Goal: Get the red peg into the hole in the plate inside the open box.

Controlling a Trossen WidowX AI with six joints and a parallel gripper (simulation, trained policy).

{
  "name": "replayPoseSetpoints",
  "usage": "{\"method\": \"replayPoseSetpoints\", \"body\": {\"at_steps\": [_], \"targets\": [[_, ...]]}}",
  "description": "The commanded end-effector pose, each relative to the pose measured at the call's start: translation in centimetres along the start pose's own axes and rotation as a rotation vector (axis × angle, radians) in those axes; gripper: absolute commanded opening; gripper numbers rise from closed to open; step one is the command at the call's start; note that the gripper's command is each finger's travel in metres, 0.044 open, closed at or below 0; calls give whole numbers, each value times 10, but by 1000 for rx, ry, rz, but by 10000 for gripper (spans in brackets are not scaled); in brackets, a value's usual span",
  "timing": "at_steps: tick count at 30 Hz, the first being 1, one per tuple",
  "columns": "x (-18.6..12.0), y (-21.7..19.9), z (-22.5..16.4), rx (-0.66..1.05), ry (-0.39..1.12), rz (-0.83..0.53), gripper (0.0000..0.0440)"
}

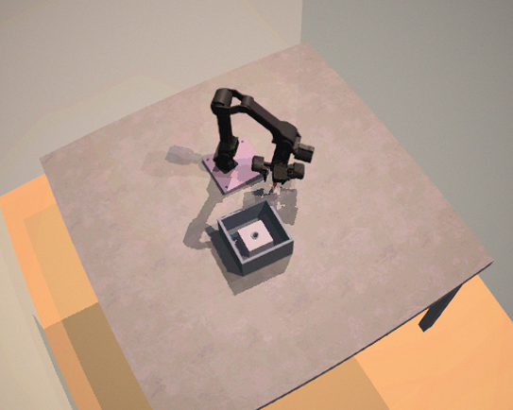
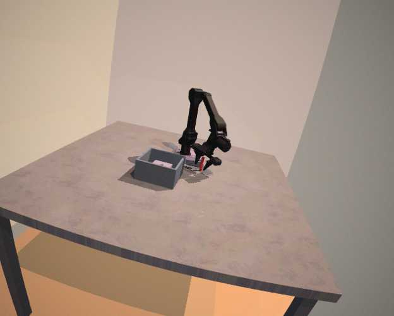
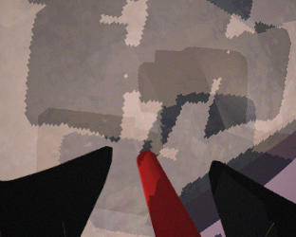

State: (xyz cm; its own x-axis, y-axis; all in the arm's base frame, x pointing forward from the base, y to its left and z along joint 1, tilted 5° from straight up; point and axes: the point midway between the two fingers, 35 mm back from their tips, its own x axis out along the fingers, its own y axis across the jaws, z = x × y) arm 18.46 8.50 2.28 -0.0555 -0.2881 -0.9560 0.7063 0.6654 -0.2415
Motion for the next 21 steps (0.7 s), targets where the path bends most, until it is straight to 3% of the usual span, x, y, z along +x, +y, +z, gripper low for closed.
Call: {"method": "replayPoseSetpoints", "body": {"at_steps": [1,10,21], "targets": [[7,-2,-2,-11,8,-21,218],[12,-7,-3,-24,20,-70,0],[-33,-20,30,-37,-97,-66,0]]}}
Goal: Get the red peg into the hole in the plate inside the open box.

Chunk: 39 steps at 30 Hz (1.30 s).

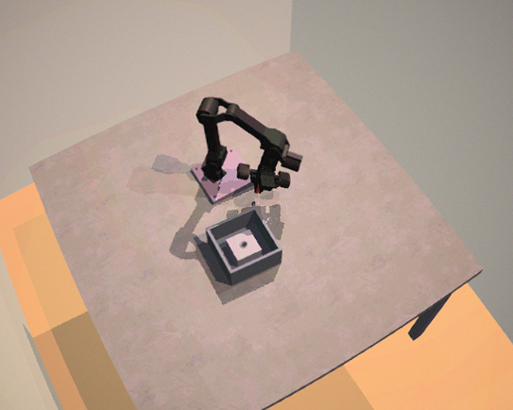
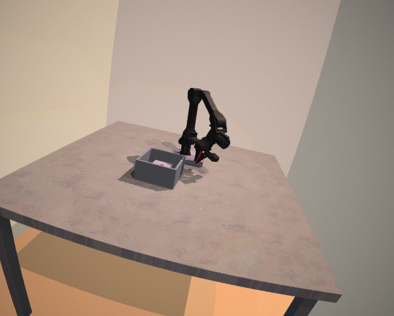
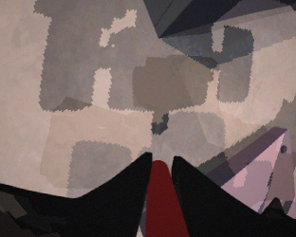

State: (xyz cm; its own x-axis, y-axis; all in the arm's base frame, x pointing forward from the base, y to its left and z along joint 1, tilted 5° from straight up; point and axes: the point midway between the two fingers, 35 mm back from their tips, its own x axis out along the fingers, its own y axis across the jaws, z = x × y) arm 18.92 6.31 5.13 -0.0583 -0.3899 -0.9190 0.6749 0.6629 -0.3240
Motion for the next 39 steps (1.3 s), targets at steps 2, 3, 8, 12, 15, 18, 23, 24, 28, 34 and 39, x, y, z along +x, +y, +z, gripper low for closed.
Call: {"method": "replayPoseSetpoints", "body": {"at_steps": [2,3,8,12,15,18,23,24,28,34,39], "targets": [[-20,-7,15,10,-41,20,0],[-25,-8,19,16,-50,23,0],[-45,-16,38,63,-88,39,0],[-53,-23,54,116,-110,46,0],[-56,-26,67,161,-124,52,0],[-59,-29,81,206,-135,61,0],[-59,-34,103,275,-147,69,0],[-58,-36,107,287,-149,71,0],[-55,-40,124,332,-154,73,0],[-44,-46,149,379,-157,76,0],[-33,-50,170,401,-158,83,0]]}}
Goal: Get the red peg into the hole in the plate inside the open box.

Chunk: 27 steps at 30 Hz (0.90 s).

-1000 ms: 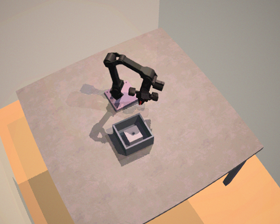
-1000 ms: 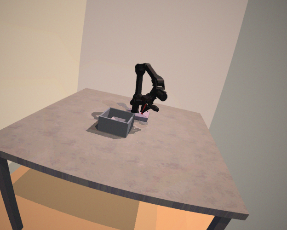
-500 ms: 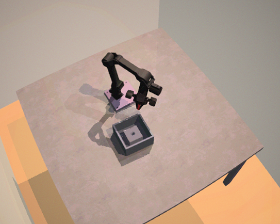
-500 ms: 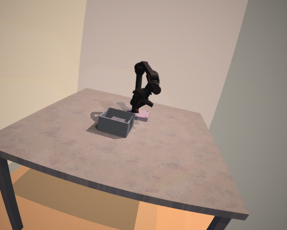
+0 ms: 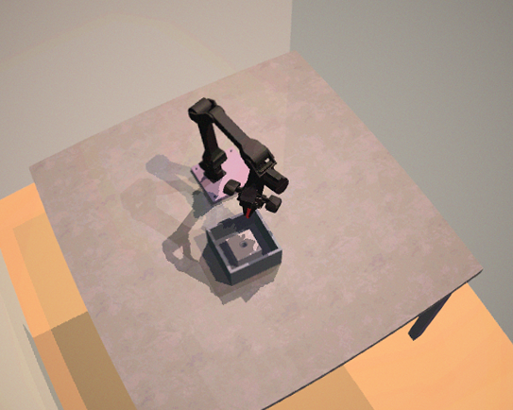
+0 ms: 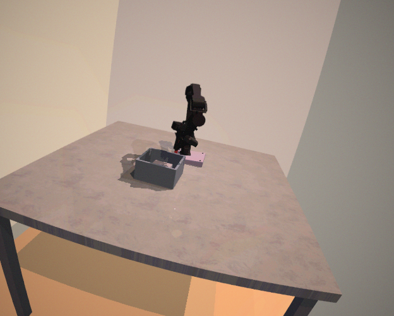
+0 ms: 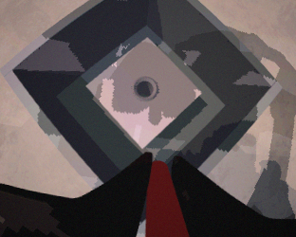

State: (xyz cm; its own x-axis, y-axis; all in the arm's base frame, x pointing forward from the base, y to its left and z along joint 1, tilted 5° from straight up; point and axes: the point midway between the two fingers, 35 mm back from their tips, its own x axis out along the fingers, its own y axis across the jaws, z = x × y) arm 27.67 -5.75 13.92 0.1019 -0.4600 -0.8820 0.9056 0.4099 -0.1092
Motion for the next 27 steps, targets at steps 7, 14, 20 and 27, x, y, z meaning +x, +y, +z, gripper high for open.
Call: {"method": "replayPoseSetpoints", "body": {"at_steps": [7,14,20,27], "targets": [[29,5,31,3,14,12,0],[50,8,47,-31,37,34,0],[69,12,52,-82,62,59,0],[89,16,46,-162,112,80,56]]}}
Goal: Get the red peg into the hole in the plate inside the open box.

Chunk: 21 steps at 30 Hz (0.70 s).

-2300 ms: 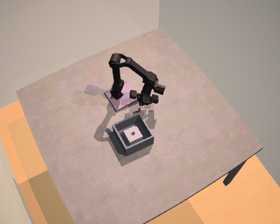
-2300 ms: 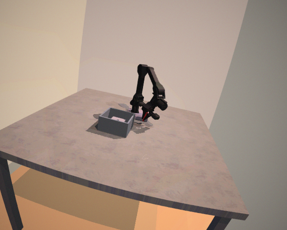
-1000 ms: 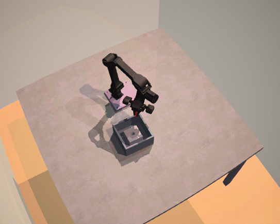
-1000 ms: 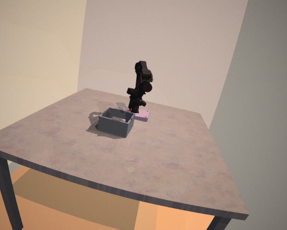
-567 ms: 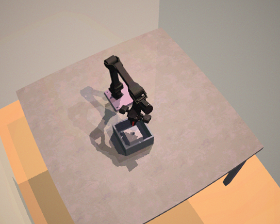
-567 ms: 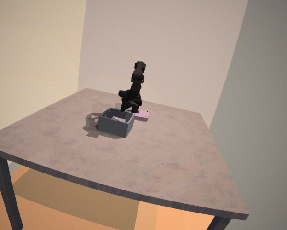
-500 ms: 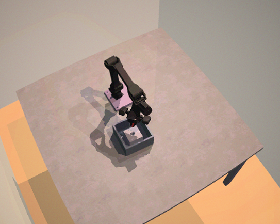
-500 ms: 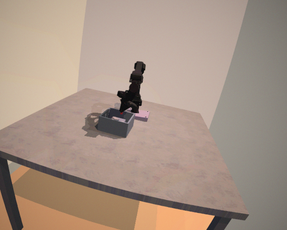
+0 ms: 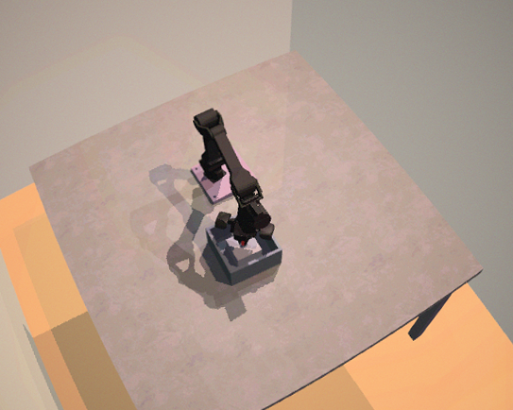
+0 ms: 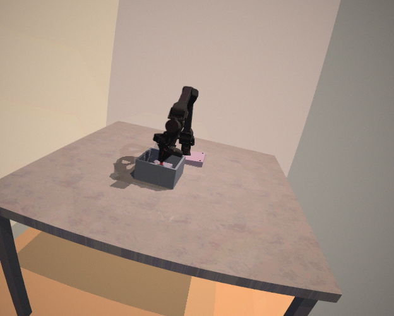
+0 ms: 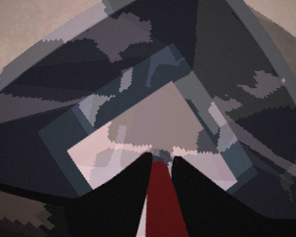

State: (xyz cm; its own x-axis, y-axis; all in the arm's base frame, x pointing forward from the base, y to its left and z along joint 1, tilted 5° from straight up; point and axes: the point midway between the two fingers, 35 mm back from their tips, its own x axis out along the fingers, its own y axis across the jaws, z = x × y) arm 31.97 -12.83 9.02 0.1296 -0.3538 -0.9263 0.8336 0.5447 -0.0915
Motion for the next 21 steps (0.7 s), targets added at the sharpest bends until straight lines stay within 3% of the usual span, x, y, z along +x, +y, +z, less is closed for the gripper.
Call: {"method": "replayPoseSetpoints", "body": {"at_steps": [1,4,8,18,21], "targets": [[12,1,-4,-38,33,3,80],[19,2,-3,-49,53,10,149],[18,8,8,-82,48,34,184],[7,34,27,-117,77,108,440],[1,44,32,-130,87,137,440]]}}
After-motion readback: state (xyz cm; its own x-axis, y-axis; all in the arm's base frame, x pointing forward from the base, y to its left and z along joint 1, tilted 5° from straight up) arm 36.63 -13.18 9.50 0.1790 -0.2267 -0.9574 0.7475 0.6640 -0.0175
